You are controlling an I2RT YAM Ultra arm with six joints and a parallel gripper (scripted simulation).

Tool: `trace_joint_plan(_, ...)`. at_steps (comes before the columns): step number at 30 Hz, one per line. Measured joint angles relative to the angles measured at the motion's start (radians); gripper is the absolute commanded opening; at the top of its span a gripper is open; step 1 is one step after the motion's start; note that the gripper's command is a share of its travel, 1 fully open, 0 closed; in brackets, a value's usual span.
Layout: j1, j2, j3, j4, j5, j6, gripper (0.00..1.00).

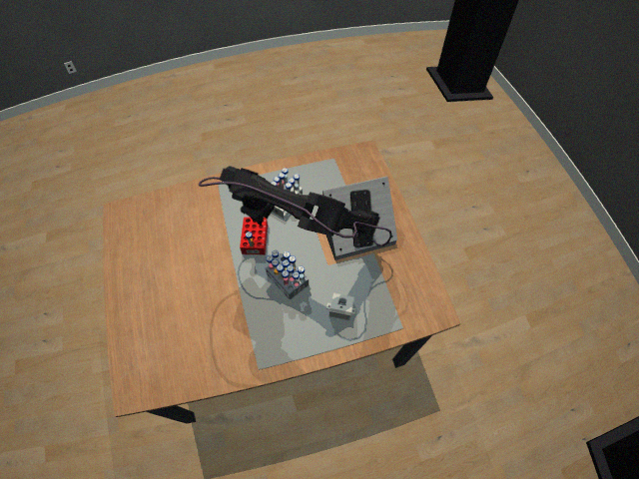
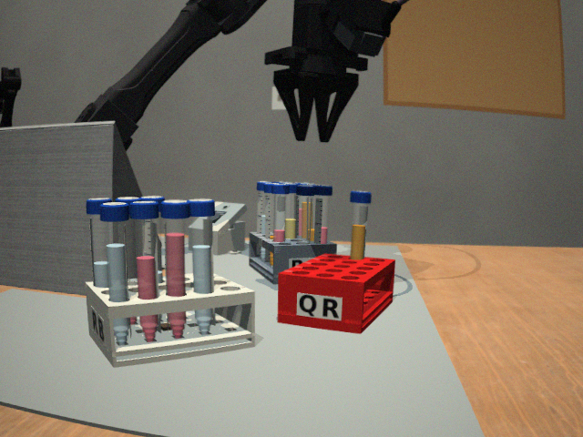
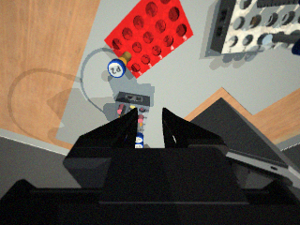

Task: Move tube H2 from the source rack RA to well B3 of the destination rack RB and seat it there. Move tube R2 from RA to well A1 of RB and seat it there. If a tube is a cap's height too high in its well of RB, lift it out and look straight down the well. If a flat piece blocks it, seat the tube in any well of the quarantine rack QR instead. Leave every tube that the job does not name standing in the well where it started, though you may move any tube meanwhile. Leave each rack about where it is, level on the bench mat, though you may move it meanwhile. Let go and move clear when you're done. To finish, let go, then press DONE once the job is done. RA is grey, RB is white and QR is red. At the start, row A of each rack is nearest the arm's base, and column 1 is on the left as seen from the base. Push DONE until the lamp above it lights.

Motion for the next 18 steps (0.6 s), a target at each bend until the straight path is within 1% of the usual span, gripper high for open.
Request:
trace_joint_plan(7,-0.09,-0.065,-0.174,0.051,0.049,-0.28,0.3)
trace_joint_plan(11,-0.116,-0.079,-0.213,0.072,0.066,-0.406,0.3)
trace_joint_plan(18,-0.119,-0.09,-0.214,0.099,0.067,-0.636,0.3)
